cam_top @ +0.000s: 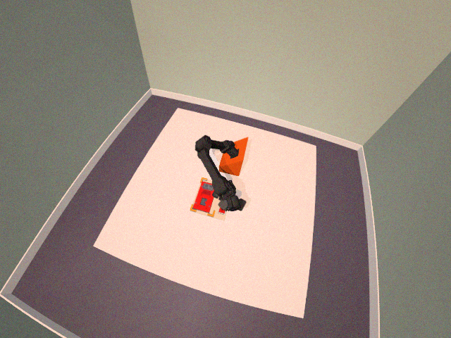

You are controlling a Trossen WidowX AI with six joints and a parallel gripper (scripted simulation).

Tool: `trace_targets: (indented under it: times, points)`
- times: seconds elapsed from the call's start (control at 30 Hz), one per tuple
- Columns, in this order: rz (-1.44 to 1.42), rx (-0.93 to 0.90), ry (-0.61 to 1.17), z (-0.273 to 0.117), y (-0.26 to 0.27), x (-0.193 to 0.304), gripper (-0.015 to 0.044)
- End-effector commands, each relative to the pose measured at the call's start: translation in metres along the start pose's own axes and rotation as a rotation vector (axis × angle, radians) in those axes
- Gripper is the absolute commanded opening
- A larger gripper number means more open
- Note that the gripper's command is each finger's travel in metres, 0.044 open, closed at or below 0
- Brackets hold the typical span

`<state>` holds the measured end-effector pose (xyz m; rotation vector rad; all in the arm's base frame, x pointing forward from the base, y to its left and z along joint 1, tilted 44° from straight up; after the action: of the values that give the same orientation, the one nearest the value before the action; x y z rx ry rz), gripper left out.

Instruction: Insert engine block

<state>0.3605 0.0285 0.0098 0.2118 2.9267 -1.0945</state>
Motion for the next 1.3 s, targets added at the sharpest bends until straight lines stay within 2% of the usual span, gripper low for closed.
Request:
trace_targets:
  times: [0.0,1.27]
  points:
    - [-0.025,0.001,-0.009,0.001,-0.013,-0.002,0.0]
    - [-0.211,0.033,-0.011,0.036,-0.127,-0.004,0.0]
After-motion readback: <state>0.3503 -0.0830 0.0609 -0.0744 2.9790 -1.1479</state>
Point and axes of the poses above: the point midway between the two fingers, 35 mm back from their tips, its own z axis out along the fingers, its own y axis across the jaws, x = y × z, the point moved 3 cm from there along -z, back along the fingers, and after that the axes turned 12 degrees about -z, right-handed, at the moved point
